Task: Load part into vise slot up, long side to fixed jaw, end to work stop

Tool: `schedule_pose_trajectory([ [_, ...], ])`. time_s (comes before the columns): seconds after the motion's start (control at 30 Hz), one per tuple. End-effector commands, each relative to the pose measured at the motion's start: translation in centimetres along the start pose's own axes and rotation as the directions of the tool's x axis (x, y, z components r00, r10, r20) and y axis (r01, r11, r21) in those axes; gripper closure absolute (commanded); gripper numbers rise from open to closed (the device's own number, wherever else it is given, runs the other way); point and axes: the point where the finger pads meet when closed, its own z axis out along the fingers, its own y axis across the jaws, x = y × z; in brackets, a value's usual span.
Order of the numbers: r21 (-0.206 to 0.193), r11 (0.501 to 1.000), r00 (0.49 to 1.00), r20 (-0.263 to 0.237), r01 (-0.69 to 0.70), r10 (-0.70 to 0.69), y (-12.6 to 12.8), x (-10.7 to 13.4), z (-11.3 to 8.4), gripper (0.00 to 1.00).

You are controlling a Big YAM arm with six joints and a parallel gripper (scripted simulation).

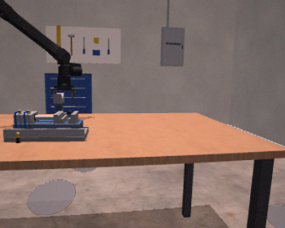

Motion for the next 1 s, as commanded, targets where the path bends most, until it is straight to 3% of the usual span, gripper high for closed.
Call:
schedule_pose_trajectory([
  [0.0, 0.006, 1.0, 1.0, 0.004, 0.004, -0.004, -0.3, 0.8, 1.5, 0.19],
  [0.27, -0.005, 1.0, 1.0, -0.001, 0.006, -0.006, 0.2, 1.0, 3.1, 0.19],
  [0.33, -0.005, 1.0, 1.0, -0.001, 0.006, -0.006, 0.2, 1.0, 3.1, 0.19],
  [0.37, -0.031, 1.0, 1.0, -0.013, 0.006, -0.006, 0.2, 1.0, 1.7, 0.19],
  [0.43, -0.018, 1.0, 1.0, -0.007, 0.005, -0.006, 0.8, 1.3, 3.4, 0.19],
  [0.53, 0.006, 1.0, 1.0, 0.004, 0.005, -0.005, -0.3, 0.7, 4.7, 0.19],
  [0.63, -0.009, 1.0, 1.0, -0.003, 0.005, -0.005, 0.4, 1.1, 4.8, 0.19],
  [0.73, 0.003, 1.0, 1.0, 0.002, 0.005, -0.005, -0.2, 0.8, 5.7, 0.19],
  [0.9, -0.005, 1.0, 1.0, -0.001, 0.006, -0.006, 0.2, 1.0, 5.9, 0.19],
  [0.93, -0.034, 0.999, 1.0, -0.014, 0.006, -0.006, 0.5, 1.1, 4.1, 0.19],
  [0.97, -0.032, 0.999, 1.0, -0.013, 0.006, -0.006, 0.5, 1.2, 4.7, 0.19],
])
